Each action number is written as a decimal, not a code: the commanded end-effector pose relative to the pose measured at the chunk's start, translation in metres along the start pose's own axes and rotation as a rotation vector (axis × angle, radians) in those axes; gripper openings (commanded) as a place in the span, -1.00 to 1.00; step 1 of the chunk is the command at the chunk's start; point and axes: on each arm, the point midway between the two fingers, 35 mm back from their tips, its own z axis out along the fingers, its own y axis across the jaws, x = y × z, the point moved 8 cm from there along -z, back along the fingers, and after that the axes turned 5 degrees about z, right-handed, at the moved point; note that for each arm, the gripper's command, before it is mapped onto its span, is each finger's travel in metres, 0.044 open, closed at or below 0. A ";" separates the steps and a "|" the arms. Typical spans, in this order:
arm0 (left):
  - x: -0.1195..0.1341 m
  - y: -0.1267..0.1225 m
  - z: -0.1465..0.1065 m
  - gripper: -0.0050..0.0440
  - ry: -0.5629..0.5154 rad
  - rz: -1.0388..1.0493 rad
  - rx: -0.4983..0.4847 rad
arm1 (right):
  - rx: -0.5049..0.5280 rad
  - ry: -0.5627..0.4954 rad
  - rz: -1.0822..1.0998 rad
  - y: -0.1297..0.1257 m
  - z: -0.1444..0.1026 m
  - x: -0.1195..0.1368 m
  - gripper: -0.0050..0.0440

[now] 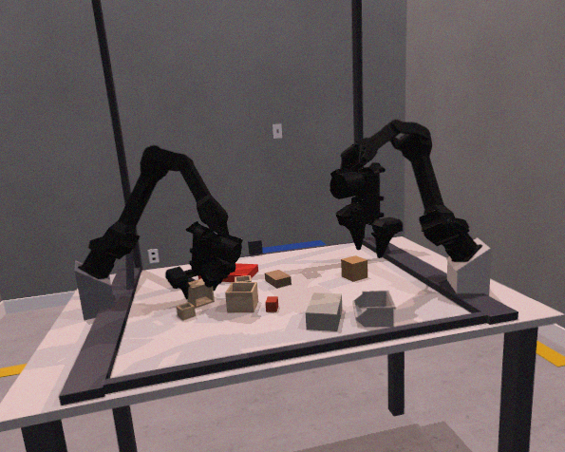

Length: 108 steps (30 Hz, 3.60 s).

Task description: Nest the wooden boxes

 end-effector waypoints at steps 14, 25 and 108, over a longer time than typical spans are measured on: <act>0.000 -0.001 -0.003 0.84 -0.013 0.008 -0.002 | -0.010 -0.017 -0.014 0.003 0.003 -0.002 0.48; 0.000 -0.001 -0.003 0.84 -0.013 0.008 -0.002 | -0.010 -0.017 -0.014 0.003 0.003 -0.002 0.23; 0.000 -0.001 -0.003 0.84 -0.013 0.008 -0.002 | -0.004 -0.021 -0.014 -0.061 -0.079 -0.174 -1.00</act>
